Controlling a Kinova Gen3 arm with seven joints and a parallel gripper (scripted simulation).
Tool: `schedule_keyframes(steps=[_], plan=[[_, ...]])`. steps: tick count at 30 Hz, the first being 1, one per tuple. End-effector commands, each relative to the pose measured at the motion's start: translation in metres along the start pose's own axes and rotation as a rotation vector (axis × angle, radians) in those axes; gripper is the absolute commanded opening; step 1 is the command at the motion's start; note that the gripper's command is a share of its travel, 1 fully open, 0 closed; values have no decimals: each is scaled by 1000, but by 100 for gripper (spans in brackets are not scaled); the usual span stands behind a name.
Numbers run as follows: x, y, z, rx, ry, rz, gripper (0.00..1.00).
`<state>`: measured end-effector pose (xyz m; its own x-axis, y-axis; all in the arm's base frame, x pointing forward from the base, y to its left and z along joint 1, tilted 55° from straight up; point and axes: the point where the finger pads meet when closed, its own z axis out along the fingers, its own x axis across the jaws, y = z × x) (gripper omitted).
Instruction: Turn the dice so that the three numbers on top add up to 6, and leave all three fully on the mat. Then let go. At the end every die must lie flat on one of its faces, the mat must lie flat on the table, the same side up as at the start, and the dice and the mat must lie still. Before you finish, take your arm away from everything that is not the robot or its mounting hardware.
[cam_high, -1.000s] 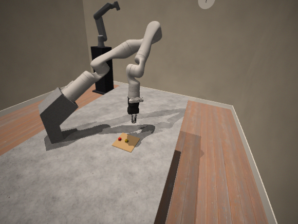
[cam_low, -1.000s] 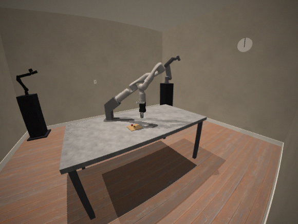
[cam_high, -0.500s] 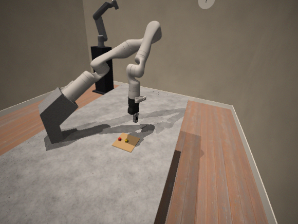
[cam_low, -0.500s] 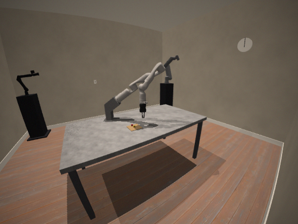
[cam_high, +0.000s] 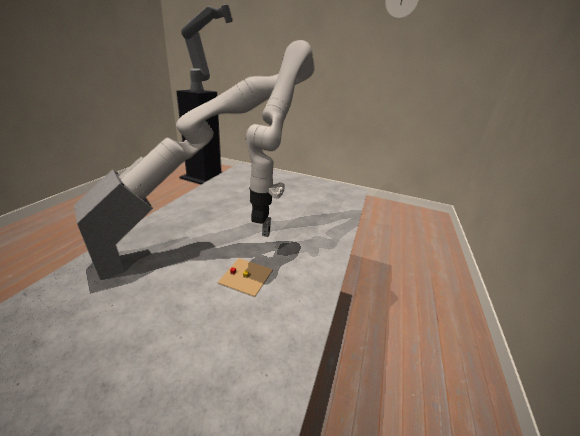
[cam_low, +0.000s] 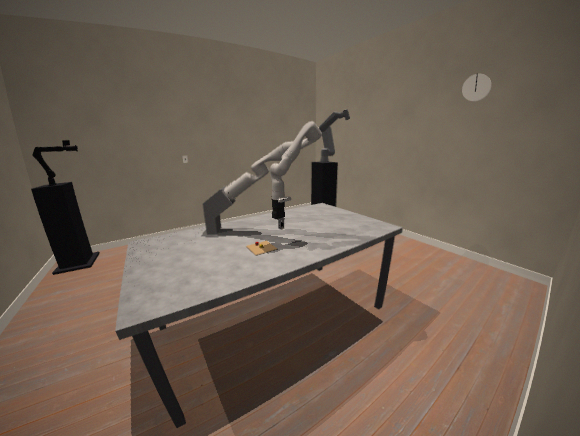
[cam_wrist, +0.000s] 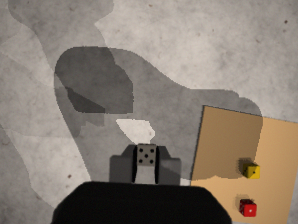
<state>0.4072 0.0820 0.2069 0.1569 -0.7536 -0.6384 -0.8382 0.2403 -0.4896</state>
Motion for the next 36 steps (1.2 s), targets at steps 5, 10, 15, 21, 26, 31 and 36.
schedule_keyframes(steps=[5, 10, 15, 21, 26, 31, 36], plan=[[-7, 0, 0, 5, 0, -219, 34], [-12, 1, 0, 5, 0, -402, 34], [-16, 2, 0, 5, 0, -510, 34], [-22, 5, 0, 6, 1, -726, 34], [-26, 8, 0, 6, 1, -903, 34], [-29, 11, 0, 6, 2, -1043, 34], [-32, 14, 0, 7, 2, -1181, 34]])
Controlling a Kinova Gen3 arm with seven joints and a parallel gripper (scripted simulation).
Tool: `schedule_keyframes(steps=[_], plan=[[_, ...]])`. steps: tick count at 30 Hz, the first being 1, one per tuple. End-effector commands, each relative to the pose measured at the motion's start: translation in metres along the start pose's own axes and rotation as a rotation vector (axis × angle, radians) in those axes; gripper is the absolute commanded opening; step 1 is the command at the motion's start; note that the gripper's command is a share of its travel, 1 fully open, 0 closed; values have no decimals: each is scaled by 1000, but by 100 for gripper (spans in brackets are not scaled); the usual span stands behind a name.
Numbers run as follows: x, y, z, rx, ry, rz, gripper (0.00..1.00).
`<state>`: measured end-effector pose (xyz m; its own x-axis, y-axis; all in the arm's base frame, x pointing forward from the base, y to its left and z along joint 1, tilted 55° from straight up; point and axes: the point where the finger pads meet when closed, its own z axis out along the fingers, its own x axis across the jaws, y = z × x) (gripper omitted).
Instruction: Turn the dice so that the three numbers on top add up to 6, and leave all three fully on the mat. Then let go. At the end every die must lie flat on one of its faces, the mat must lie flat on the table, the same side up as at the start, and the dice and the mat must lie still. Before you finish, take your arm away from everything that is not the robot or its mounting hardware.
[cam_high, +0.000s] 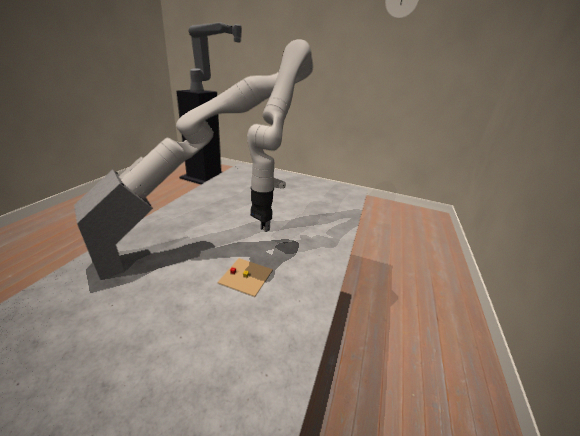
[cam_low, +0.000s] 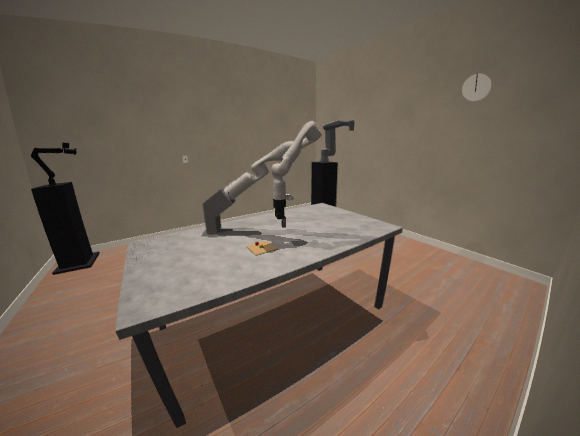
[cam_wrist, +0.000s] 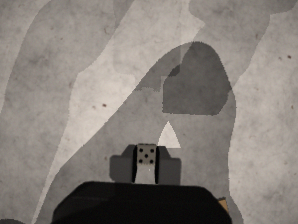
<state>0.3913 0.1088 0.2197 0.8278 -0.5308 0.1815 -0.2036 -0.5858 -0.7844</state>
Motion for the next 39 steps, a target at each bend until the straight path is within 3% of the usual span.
schedule_keyframes(steps=[1, 39], plan=[[-2, -1, 0, 3, 5, -71, 34], [-25, 6, 0, 2, 9, -1160, 34]])
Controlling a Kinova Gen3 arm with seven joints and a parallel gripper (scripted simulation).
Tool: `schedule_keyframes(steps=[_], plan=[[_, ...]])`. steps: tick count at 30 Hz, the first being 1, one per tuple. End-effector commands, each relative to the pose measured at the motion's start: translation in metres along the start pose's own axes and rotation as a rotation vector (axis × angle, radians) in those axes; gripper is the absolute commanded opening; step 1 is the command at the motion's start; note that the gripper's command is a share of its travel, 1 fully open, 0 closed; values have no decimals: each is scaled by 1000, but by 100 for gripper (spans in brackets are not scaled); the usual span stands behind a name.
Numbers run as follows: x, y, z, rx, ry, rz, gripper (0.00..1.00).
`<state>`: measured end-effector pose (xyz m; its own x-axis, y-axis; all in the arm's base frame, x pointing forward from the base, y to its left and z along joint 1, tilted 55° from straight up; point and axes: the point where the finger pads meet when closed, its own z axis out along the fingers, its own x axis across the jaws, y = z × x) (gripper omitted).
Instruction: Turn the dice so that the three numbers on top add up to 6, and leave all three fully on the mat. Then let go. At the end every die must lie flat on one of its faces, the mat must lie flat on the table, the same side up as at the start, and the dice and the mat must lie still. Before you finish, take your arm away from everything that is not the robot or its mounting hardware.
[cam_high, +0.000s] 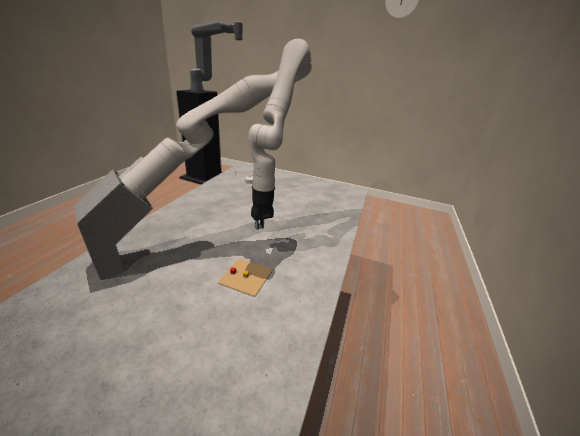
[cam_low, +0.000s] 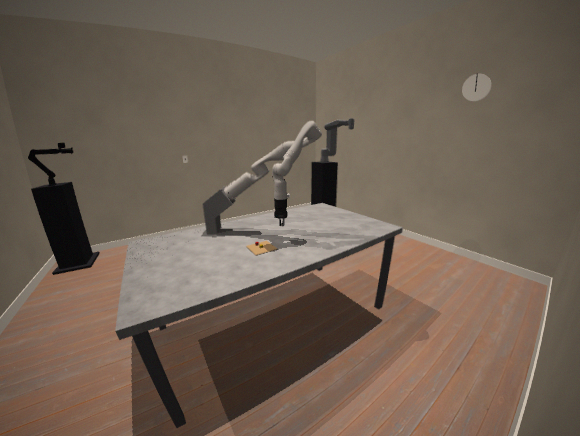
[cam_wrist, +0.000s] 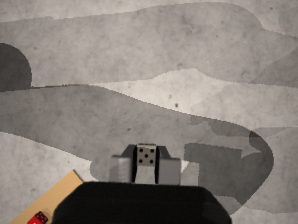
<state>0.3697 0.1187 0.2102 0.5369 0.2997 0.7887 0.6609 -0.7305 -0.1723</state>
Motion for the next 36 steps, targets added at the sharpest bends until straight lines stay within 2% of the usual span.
schedule_keyframes(steps=[1, 36], plan=[[-1, 0, 0, -3, 5, -62, 34], [-14, 5, 0, -5, 7, -882, 34]])
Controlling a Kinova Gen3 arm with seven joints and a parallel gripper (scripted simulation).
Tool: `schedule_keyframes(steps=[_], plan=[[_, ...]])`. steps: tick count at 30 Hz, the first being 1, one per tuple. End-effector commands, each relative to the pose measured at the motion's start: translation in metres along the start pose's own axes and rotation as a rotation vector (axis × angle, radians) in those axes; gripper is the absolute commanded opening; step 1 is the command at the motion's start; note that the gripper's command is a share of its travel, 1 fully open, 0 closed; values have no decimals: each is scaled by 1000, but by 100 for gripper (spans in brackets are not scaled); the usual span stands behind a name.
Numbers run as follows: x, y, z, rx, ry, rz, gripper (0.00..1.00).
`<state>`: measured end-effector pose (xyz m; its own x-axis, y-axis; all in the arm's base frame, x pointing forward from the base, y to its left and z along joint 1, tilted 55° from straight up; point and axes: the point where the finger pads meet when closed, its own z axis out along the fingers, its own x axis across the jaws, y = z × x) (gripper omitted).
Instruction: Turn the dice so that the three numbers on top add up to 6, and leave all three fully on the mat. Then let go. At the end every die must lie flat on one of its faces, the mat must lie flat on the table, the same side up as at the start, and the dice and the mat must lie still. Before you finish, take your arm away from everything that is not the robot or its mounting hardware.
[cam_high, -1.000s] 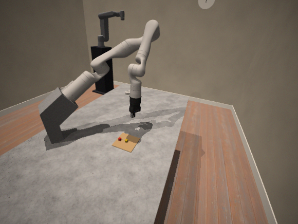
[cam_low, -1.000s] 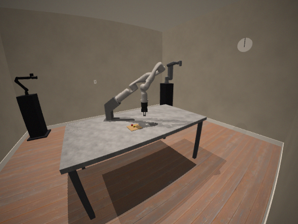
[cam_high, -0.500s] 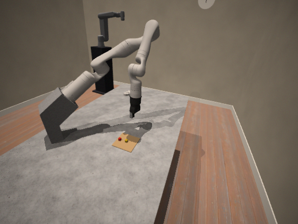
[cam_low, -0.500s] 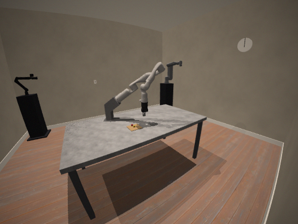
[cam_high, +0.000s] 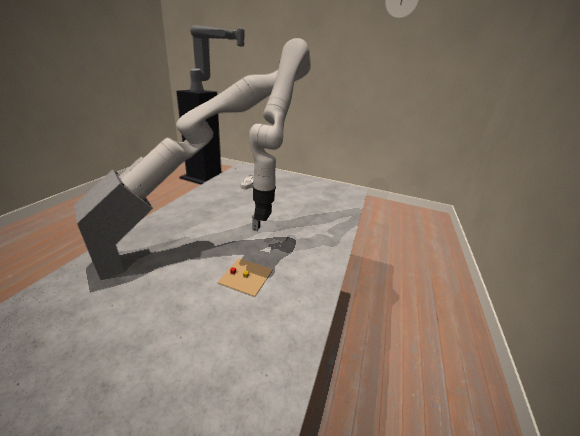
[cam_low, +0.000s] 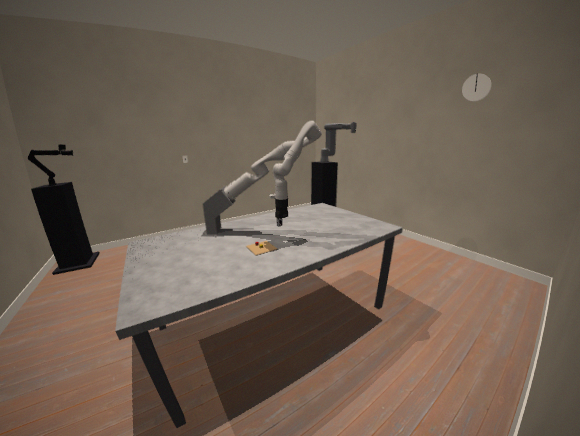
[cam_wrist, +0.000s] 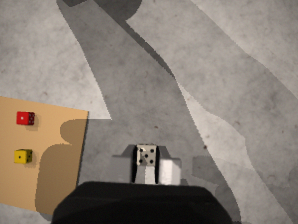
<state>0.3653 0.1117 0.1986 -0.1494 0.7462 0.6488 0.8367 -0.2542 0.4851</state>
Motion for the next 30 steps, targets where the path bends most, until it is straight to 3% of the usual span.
schedule_keyframes(steps=[1, 30], plan=[[-1, 0, 0, -4, 0, -49, 34], [-9, 5, 0, -6, 1, -565, 34]])
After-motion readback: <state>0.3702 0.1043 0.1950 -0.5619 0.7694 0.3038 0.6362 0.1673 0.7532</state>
